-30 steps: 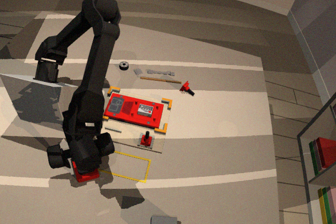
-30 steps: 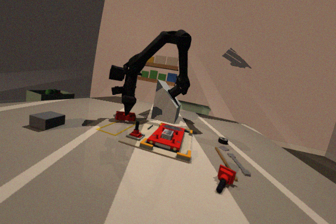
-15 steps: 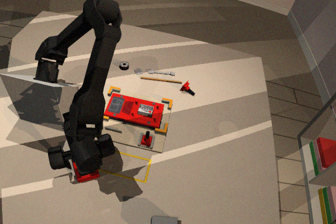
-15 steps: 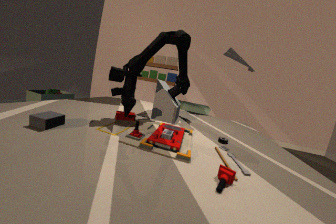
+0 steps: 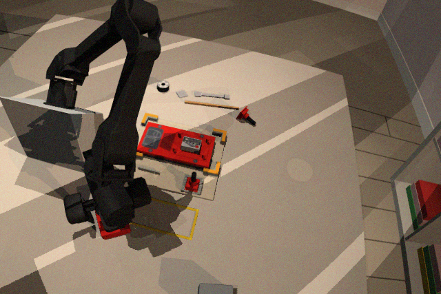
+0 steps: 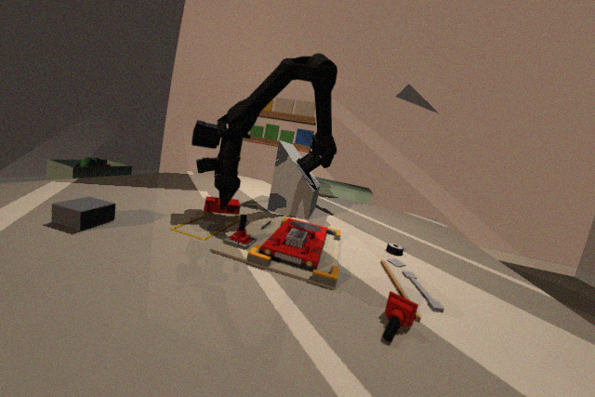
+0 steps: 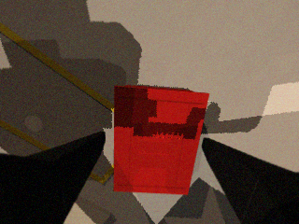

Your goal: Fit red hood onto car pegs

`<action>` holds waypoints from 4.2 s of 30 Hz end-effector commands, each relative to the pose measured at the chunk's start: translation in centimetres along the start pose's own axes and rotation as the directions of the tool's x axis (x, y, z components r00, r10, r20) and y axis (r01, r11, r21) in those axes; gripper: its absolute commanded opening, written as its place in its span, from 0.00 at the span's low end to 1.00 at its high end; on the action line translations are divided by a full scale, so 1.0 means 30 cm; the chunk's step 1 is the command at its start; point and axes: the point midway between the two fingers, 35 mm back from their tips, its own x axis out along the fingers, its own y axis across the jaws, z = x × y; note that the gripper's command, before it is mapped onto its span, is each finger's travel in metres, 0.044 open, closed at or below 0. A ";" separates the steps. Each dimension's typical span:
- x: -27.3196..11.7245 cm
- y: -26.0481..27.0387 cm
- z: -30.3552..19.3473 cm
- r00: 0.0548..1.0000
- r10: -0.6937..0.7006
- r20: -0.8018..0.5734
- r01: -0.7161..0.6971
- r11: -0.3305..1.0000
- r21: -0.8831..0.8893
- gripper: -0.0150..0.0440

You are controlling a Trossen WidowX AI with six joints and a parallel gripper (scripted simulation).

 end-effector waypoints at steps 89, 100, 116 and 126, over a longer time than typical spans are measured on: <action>-0.329 0.195 -0.029 1.000 -0.013 0.021 0.017 0.980 -0.198 0.25; -0.343 0.354 -0.069 0.999 -0.016 0.037 0.028 0.934 -0.357 0.25; -0.345 0.581 -0.185 0.999 -0.006 0.038 0.027 0.815 -0.579 0.25; -0.337 0.711 -0.291 1.000 0.005 0.022 0.012 0.710 -0.705 0.25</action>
